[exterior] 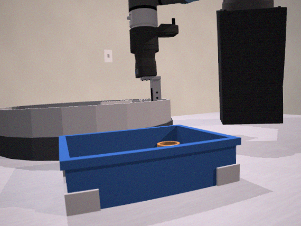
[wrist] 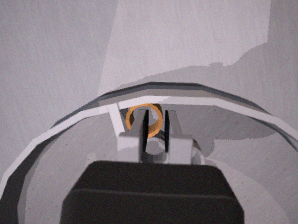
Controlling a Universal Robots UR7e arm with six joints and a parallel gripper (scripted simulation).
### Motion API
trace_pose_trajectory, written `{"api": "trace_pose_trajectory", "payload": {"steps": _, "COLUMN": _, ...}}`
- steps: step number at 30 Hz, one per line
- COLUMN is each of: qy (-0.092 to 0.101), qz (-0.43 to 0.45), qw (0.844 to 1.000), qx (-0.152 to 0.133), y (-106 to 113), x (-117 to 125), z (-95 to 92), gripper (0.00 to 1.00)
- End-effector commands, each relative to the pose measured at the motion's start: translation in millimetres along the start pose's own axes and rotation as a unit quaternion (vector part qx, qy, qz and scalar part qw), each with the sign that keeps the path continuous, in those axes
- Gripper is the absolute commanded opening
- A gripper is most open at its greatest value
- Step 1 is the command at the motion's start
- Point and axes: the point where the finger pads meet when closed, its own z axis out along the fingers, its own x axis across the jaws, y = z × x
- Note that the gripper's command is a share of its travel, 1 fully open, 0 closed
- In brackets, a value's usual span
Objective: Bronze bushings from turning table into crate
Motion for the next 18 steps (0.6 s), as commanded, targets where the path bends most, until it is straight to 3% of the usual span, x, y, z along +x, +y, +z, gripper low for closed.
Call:
{"api": "trace_pose_trajectory", "payload": {"steps": 1, "qy": 0.0, "qz": 0.0, "qw": 1.0, "qx": 0.0, "y": 0.3, "x": -0.1, "z": 1.7, "gripper": 0.4}}
{"api": "trace_pose_trajectory", "payload": {"steps": 18, "qy": 0.0, "qz": 0.0, "qw": 1.0, "qx": 0.0, "y": 0.2, "x": -0.1, "z": 6.2, "gripper": 0.4}}
